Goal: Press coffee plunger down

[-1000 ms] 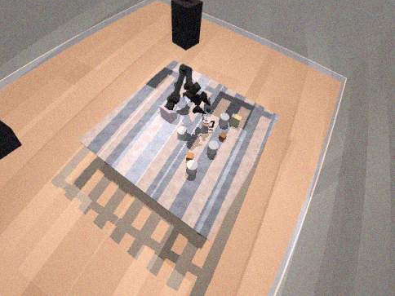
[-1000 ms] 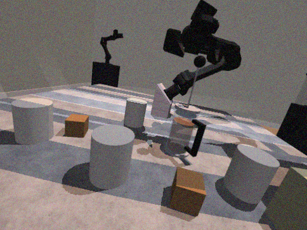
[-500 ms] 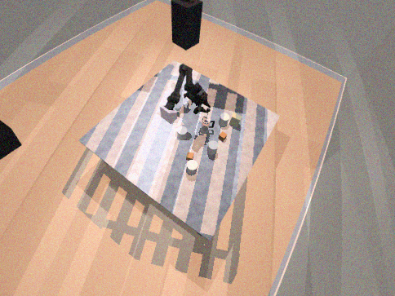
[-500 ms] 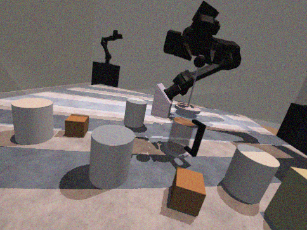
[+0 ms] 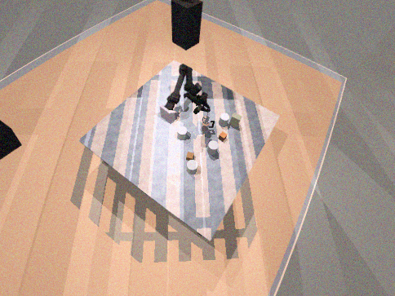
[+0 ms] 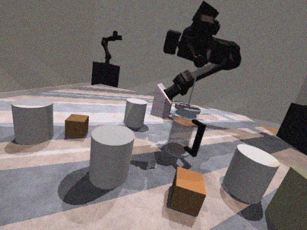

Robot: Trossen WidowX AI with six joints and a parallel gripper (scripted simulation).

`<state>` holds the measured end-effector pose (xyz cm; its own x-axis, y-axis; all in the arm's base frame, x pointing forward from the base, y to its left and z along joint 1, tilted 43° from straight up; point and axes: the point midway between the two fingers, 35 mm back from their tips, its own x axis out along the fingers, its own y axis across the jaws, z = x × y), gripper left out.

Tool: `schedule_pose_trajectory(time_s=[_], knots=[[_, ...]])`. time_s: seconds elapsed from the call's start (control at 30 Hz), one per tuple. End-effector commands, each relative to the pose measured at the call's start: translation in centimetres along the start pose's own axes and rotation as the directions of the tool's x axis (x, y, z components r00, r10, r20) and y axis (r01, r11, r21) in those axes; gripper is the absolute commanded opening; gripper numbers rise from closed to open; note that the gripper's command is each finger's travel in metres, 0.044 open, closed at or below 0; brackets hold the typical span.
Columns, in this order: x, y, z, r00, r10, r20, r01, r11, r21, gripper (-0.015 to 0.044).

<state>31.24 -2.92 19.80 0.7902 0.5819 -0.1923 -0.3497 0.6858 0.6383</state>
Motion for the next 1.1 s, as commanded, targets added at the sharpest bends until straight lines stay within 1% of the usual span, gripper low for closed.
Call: schedule_pose_trajectory(time_s=[0.0,1.07], knots=[[0.2,-0.1,-0.2,1.0,-0.002,0.0,0.002,1.0,0.002,0.0122],[3.5,-0.8,-4.2,1.0,-0.007,-0.008,0.007,1.0,-0.002,0.0122]])
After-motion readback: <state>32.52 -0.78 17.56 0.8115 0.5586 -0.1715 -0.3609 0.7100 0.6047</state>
